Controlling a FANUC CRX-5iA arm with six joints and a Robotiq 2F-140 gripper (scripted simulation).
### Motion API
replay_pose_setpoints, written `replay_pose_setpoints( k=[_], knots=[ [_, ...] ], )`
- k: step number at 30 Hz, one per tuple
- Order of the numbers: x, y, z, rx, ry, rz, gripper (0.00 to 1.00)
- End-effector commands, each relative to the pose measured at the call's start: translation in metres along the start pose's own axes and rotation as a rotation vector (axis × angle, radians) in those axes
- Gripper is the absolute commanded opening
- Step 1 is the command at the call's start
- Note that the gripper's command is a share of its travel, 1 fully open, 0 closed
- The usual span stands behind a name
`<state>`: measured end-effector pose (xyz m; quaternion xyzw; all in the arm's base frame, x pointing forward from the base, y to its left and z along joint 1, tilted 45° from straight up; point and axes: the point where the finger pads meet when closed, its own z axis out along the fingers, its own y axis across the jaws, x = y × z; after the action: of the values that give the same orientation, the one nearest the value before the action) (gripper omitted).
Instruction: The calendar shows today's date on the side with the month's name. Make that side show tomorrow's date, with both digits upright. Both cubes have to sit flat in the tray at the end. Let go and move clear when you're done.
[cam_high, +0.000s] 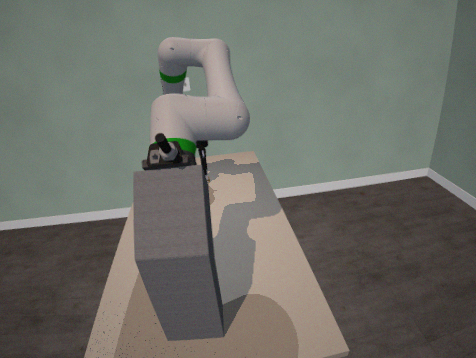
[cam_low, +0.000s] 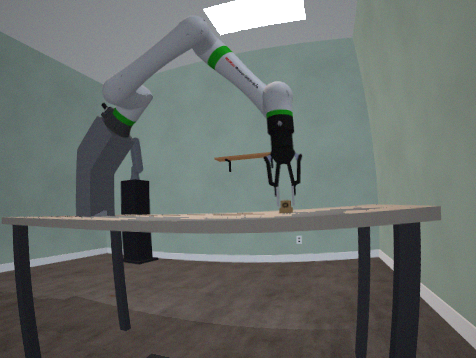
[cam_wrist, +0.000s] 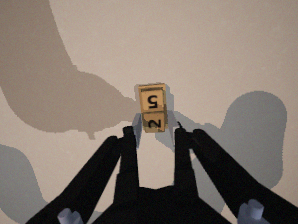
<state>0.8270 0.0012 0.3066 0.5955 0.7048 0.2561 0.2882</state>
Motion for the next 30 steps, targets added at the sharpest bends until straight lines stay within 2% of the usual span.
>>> replay_pose_setpoints(
  k=[1,7,16,18,24,29,30],
  knots=[
    [0.000,0.000,-0.001,0.000,0.000,0.000,0.36],
    [0.000,0.000,-0.017,0.000,0.000,0.000,0.36],
    [0.000,0.000,-0.064,0.000,0.000,0.000,0.36],
    [0.000,0.000,-0.064,0.000,0.000,0.000,0.36],
    [0.000,0.000,-0.086,0.000,0.000,0.000,0.36],
    [0.000,0.000,-0.089,0.000,0.000,0.000,0.36],
    [0.000,0.000,-0.089,0.000,0.000,0.000,1.00]
  ],
)
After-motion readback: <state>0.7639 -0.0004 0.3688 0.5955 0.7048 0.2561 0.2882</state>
